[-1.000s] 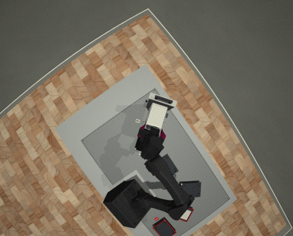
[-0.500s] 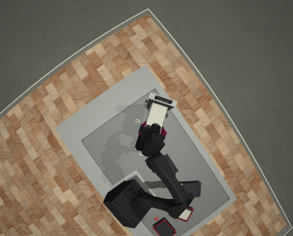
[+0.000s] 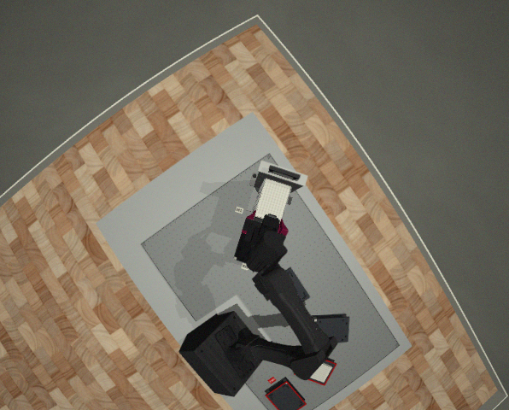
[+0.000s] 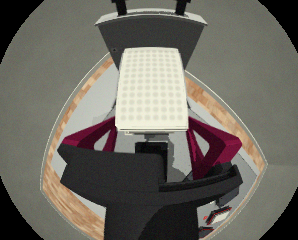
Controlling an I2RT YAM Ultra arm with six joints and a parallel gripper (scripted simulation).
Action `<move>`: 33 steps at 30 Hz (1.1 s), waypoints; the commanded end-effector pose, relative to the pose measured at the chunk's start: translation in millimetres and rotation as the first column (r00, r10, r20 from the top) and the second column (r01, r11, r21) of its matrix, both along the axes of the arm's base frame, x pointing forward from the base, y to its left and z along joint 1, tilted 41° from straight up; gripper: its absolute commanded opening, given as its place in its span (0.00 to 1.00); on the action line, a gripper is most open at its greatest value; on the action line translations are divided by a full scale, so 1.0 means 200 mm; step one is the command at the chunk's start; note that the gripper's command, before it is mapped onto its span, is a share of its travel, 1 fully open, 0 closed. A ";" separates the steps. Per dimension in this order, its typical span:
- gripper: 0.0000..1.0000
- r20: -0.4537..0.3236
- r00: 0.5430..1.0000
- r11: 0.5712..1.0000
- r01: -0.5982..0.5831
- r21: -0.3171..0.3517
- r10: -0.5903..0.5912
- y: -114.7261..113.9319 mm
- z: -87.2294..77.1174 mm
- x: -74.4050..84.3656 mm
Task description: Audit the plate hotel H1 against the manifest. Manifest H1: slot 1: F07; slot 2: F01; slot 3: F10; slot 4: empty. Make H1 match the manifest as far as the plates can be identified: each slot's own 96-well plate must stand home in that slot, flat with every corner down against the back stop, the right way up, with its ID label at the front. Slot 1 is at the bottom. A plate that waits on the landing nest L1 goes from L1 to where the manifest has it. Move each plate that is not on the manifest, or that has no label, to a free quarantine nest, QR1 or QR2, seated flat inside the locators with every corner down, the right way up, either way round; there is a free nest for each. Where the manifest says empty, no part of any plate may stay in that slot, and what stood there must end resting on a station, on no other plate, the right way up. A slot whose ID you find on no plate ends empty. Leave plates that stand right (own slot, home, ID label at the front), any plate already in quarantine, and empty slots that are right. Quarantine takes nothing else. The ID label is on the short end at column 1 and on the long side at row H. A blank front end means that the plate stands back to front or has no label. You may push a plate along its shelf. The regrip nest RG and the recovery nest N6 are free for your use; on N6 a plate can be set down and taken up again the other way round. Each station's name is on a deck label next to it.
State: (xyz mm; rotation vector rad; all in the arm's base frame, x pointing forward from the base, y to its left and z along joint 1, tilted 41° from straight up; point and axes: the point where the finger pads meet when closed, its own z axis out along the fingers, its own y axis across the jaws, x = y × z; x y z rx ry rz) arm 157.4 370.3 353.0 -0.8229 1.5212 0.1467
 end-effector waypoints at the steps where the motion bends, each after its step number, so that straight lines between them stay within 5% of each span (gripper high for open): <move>1: 0.86 0.001 1.000 1.000 -0.007 0.011 0.007 0.00 0.02 -0.01; 33: 0.86 0.000 1.000 1.000 -0.007 0.011 0.007 -0.07 -0.04 -0.07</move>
